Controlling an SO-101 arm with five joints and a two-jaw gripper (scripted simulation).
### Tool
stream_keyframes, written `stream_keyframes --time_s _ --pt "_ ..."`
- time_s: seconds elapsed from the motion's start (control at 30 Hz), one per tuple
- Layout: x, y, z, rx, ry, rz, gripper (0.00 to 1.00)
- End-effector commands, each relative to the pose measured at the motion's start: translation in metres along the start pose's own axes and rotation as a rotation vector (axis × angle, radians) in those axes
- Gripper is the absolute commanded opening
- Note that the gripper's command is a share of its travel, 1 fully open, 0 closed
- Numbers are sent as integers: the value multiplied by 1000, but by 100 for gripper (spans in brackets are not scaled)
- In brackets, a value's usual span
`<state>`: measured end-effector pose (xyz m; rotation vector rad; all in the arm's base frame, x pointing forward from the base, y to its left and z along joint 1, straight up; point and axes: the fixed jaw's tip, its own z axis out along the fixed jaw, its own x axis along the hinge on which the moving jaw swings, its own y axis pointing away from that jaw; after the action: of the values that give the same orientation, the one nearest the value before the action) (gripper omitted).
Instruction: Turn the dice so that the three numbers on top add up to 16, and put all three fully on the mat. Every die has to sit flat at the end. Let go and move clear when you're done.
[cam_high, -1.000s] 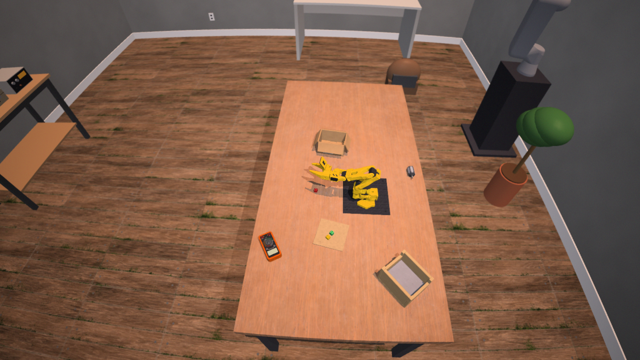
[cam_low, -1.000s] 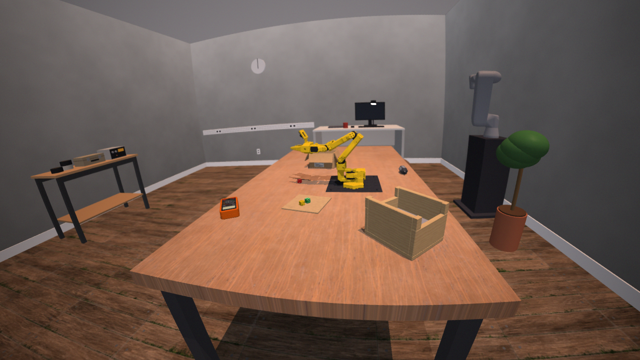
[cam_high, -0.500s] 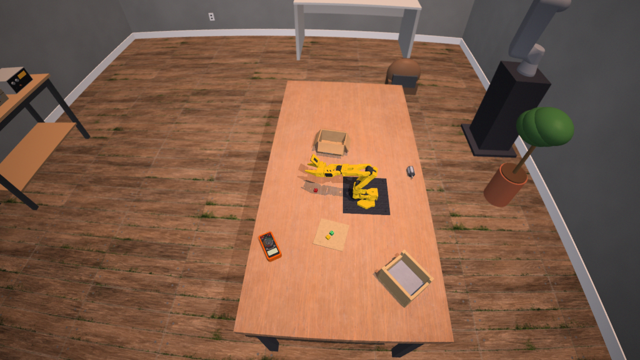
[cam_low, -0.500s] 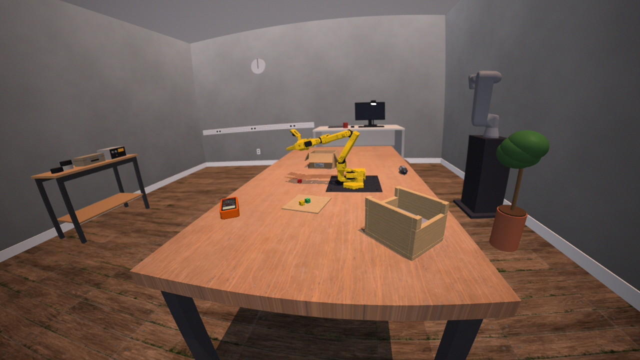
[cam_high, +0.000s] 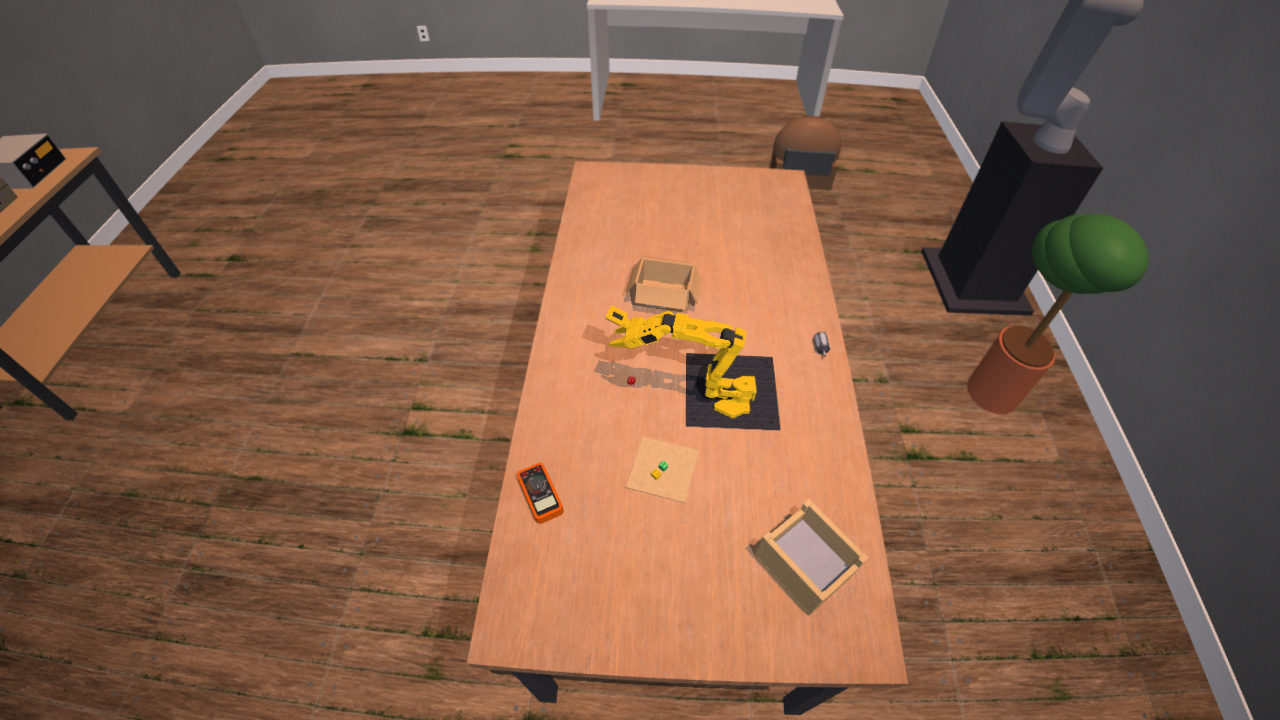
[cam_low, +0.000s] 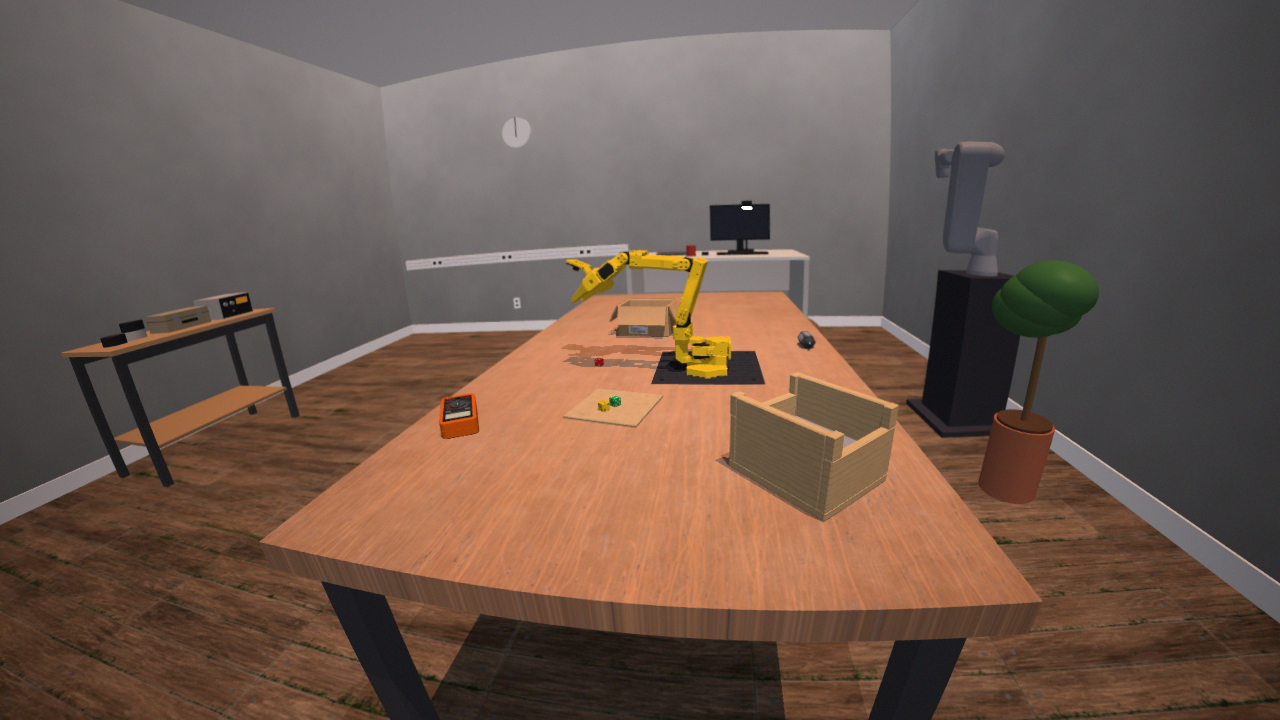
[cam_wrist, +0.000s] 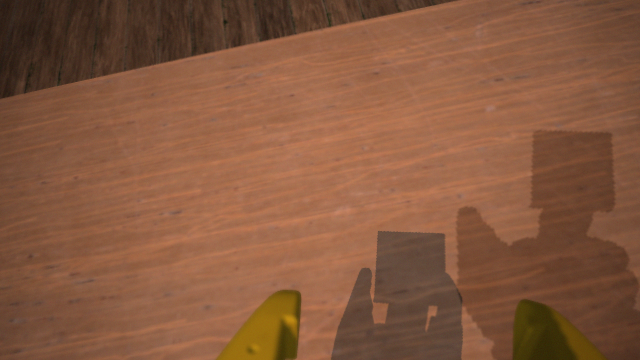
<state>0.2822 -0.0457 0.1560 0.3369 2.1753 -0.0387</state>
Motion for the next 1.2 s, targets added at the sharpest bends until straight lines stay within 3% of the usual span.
stream_keyframes --time_s 0.0,0.23,0.47,0.8,1.17 --pt "4 2 0 7 117 10 25" --pt "12 3 -11 28 282 31 25" --pt "18 3 -21 45 396 44 25" --pt "22 3 -27 55 455 51 25" --pt "23 3 -28 57 465 52 25"
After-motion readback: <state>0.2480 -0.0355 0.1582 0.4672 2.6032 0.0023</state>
